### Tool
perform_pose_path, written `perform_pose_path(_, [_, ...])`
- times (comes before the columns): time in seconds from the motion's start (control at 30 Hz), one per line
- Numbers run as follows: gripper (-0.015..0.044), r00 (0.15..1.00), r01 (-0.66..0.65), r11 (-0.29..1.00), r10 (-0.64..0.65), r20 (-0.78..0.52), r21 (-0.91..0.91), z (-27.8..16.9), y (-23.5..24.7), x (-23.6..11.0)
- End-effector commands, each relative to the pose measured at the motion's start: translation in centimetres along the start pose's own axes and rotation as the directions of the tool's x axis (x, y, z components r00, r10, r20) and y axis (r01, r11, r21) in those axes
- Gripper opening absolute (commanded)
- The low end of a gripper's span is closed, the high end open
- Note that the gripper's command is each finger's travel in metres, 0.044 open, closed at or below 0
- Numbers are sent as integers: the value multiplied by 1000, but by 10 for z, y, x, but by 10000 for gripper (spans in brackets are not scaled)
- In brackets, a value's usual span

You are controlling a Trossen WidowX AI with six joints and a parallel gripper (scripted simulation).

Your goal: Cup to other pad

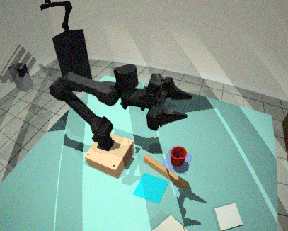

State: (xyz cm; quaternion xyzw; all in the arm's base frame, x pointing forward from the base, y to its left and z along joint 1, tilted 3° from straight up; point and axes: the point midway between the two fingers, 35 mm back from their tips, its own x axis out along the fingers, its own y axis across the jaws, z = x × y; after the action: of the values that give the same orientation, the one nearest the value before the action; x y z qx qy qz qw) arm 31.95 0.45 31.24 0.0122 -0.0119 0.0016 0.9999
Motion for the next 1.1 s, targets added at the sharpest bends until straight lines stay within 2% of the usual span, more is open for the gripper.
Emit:
perform_pose_path(0.0, [374,1000,-1,1000,1,-13,10,-2,0,2])
perform_pose_path(0.07, [321,993,2,996,9,-117,89,-22,4,13])
perform_pose_path(0.13, [269,961,38,979,20,-277,202,-54,10,26])
perform_pose_path(0.27, [164,820,213,909,32,-571,358,-118,22,37])
perform_pose_path(0.3, [148,771,272,886,33,-636,375,-133,25,37])
perform_pose_path(0.4, [148,596,466,803,26,-802,372,-176,31,33])
perform_pose_path(0.5, [148,390,660,696,6,-921,284,-213,35,20])
perform_pose_path(0.63, [148,85,855,516,-38,-996,54,-252,38,-5])
perform_pose_path(0.7, [148,-16,893,448,-54,-998,-39,-262,43,-20])
perform_pose_path(1.07, [148,-29,897,440,-57,-998,-51,-267,43,-22])
